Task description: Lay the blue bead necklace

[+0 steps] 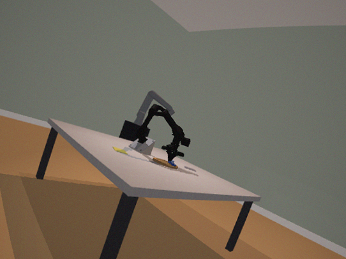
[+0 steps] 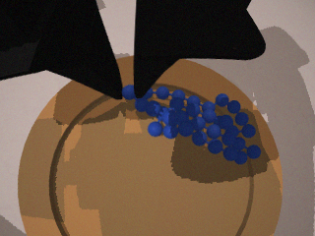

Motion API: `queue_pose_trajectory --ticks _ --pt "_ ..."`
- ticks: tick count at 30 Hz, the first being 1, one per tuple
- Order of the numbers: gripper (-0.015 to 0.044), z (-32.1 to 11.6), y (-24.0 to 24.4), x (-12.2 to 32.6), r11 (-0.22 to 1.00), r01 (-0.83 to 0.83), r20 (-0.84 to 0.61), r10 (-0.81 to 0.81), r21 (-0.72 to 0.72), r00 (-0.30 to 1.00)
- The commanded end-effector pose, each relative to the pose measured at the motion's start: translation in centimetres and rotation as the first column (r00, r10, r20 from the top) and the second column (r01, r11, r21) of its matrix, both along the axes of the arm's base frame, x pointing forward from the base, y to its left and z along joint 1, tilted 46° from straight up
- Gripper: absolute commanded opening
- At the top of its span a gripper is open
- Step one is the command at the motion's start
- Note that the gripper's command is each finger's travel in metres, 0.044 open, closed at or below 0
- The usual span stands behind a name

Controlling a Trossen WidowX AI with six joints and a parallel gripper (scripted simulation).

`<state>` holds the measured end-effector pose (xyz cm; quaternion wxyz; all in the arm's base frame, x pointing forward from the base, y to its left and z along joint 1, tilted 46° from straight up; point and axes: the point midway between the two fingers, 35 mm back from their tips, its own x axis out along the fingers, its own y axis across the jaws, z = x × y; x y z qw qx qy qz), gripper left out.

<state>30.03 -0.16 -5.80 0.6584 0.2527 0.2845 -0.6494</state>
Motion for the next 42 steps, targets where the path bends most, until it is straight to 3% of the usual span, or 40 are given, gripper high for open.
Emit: queue_pose_trajectory --ticks 1,23,39,42 --pt "0.0000 -0.4 -0.2 -0.4 1.000 0.004 -0.017 -0.004 0.001 1.000" --pt "0.0000 -0.4 -0.2 -0.4 1.000 0.004 -0.017 -0.004 0.001 1.000" --pt "0.0420 0.5 0.6 -0.2 1.000 0.003 -0.009 -0.003 0.001 1.000" --pt "0.0440 0.9 1.2 -0.3 1.000 0.004 -0.016 -0.004 0.002 1.000"
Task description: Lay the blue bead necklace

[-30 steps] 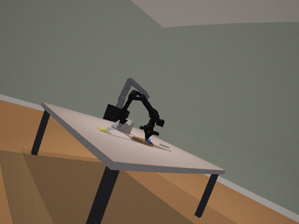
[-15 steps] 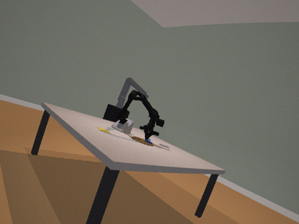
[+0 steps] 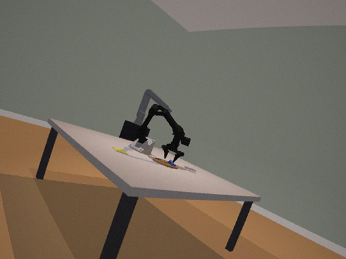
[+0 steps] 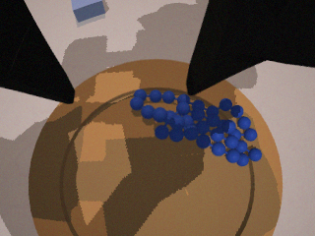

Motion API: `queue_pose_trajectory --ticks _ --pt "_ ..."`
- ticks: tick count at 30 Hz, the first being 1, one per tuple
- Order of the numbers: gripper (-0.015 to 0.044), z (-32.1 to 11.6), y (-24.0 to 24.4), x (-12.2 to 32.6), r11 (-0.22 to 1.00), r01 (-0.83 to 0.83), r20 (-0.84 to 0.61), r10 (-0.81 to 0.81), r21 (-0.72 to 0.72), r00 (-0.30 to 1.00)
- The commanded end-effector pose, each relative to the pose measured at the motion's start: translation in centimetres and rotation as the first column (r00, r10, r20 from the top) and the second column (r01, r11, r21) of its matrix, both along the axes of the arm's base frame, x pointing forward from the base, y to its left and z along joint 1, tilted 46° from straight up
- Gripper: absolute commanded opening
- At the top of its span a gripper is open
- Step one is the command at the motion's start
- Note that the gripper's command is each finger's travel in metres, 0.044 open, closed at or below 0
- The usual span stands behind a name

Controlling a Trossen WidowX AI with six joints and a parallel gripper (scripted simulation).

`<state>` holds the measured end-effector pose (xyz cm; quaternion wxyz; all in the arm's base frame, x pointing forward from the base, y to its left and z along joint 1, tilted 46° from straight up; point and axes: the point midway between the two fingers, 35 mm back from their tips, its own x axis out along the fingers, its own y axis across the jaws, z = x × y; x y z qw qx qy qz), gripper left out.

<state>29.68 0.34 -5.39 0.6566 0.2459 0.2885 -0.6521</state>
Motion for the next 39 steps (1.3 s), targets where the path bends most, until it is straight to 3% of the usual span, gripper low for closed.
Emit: queue_pose_trajectory --ticks 1,26,29,34,39 --pt "0.0440 0.0 0.0 0.0 1.000 0.000 0.000 0.000 0.000 1.000" --pt "0.0440 0.6 0.6 0.0 1.000 0.004 0.000 -0.004 0.007 1.000" --pt "0.0380 0.8 0.7 0.7 0.996 -0.090 -0.096 0.091 0.014 0.991" --pt "0.0380 1.4 0.8 2.9 0.915 -0.389 -0.397 0.396 0.103 0.828" --pt "0.0380 2.1 0.8 4.9 0.749 -0.603 -0.613 0.620 0.276 0.490"
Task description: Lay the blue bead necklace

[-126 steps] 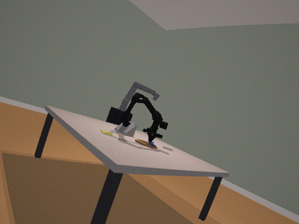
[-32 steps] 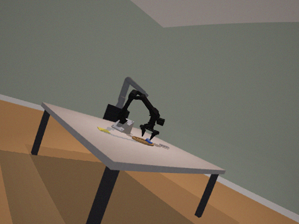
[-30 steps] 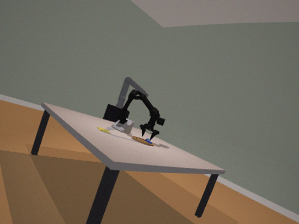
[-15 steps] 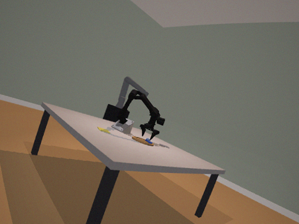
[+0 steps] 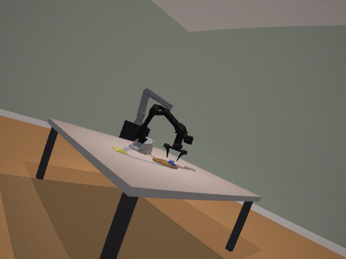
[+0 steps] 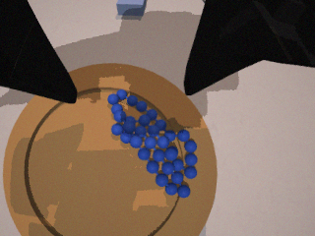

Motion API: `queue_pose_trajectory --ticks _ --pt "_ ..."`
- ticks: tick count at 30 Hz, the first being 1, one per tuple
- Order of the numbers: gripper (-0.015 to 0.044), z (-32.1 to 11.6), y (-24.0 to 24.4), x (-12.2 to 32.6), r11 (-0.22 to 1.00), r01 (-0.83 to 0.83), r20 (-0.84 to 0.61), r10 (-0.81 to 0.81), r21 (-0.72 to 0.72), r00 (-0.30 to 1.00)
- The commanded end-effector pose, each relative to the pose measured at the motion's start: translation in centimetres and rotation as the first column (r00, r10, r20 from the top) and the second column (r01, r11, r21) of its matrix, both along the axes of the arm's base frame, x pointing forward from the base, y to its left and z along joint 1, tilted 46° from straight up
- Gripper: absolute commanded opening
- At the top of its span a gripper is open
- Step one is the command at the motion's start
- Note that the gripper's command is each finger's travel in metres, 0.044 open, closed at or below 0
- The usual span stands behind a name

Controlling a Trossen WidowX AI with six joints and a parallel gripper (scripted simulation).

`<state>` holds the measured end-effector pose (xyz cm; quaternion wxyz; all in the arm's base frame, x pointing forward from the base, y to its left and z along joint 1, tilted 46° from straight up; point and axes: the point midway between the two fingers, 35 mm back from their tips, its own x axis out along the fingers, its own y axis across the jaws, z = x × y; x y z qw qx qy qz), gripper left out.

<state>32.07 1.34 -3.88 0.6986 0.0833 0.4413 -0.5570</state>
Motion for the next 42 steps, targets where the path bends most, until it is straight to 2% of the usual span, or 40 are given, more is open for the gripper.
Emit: queue_pose_trajectory --ticks 1,5,15,42 --pt "0.0380 0.7 -0.2 3.0 0.898 -0.427 -0.437 0.428 0.107 0.791" --pt "0.0380 1.3 -0.3 4.6 0.778 -0.584 -0.593 0.589 0.232 0.549" --pt "0.0380 2.1 -0.5 6.2 0.571 -0.692 -0.698 0.703 0.442 0.134" --pt "0.0380 0.9 -1.7 6.2 0.568 -0.692 -0.699 0.703 0.445 0.128"
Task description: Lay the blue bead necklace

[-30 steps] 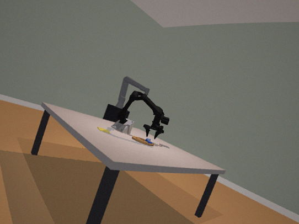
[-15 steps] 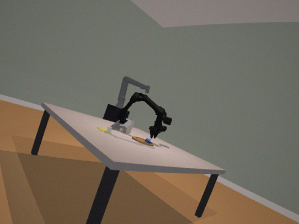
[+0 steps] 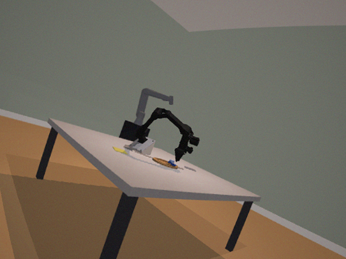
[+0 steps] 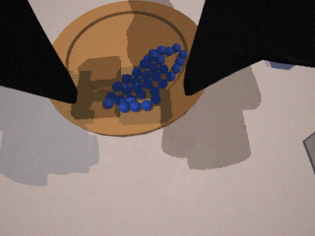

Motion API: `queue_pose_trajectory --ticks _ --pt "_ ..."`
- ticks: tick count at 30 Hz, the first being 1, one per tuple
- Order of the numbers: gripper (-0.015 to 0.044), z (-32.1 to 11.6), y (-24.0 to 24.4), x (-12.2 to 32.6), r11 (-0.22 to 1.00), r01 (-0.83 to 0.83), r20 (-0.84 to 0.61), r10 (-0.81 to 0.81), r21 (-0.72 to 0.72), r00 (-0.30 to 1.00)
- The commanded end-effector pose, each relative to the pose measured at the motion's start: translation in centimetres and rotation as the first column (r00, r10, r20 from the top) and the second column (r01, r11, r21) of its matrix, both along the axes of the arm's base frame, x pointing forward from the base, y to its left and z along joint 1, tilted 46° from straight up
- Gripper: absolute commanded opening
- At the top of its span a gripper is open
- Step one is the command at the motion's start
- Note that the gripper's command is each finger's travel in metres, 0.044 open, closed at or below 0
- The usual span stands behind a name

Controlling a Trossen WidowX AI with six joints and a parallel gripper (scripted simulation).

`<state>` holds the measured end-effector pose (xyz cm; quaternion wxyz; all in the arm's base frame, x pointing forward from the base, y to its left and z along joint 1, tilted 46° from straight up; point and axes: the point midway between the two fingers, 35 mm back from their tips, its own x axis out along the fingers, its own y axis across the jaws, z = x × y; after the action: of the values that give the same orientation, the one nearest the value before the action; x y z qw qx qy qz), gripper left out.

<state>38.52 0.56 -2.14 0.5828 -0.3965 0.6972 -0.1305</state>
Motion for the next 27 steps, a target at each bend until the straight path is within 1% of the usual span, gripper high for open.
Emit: queue_pose_trajectory --ticks 1,6,27 --pt "0.0380 -0.8 -0.9 -0.2 1.000 0.000 -0.015 0.000 -0.008 1.000" --pt "0.0380 -0.3 -0.4 0.0 1.000 0.001 -0.003 -0.001 -0.001 1.000" --pt "0.0380 -2.5 -2.6 -0.3 1.000 0.000 -0.015 0.000 -0.009 1.000"
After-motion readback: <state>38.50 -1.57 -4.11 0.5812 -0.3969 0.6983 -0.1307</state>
